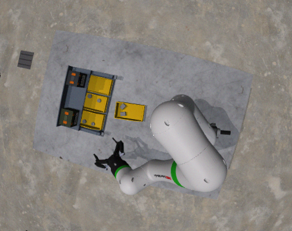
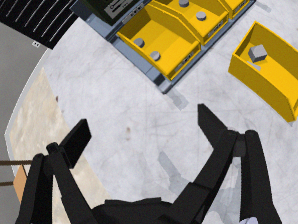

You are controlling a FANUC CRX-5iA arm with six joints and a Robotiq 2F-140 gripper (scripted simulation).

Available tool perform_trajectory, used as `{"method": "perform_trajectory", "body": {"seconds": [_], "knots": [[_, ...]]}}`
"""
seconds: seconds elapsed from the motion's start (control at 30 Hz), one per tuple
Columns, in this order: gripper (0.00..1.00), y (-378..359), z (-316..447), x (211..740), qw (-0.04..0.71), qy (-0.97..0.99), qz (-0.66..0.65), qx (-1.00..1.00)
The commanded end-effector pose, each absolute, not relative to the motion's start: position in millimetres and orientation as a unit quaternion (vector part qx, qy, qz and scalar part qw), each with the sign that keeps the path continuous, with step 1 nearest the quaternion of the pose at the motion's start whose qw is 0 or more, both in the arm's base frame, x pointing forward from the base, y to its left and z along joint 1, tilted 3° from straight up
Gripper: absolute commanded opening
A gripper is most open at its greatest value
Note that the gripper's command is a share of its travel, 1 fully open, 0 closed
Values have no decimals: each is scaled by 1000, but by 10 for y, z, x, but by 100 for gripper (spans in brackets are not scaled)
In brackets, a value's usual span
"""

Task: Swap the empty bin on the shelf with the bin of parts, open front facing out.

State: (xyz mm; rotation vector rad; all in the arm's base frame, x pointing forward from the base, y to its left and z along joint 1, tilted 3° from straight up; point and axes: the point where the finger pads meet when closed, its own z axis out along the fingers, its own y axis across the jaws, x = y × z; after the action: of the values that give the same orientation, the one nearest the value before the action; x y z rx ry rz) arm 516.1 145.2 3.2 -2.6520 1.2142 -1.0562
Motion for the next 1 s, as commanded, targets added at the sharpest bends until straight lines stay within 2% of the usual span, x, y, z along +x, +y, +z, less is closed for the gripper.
{"method": "perform_trajectory", "body": {"seconds": [0.0, 0.67, 0.97], "knots": [[100, 1455, 38, 5165, 20, 391, -341, -855], [100, 1456, 71, 5180, 20, 391, -343, -854], [100, 1464, 714, 5390, 21, 392, -369, -842]]}}
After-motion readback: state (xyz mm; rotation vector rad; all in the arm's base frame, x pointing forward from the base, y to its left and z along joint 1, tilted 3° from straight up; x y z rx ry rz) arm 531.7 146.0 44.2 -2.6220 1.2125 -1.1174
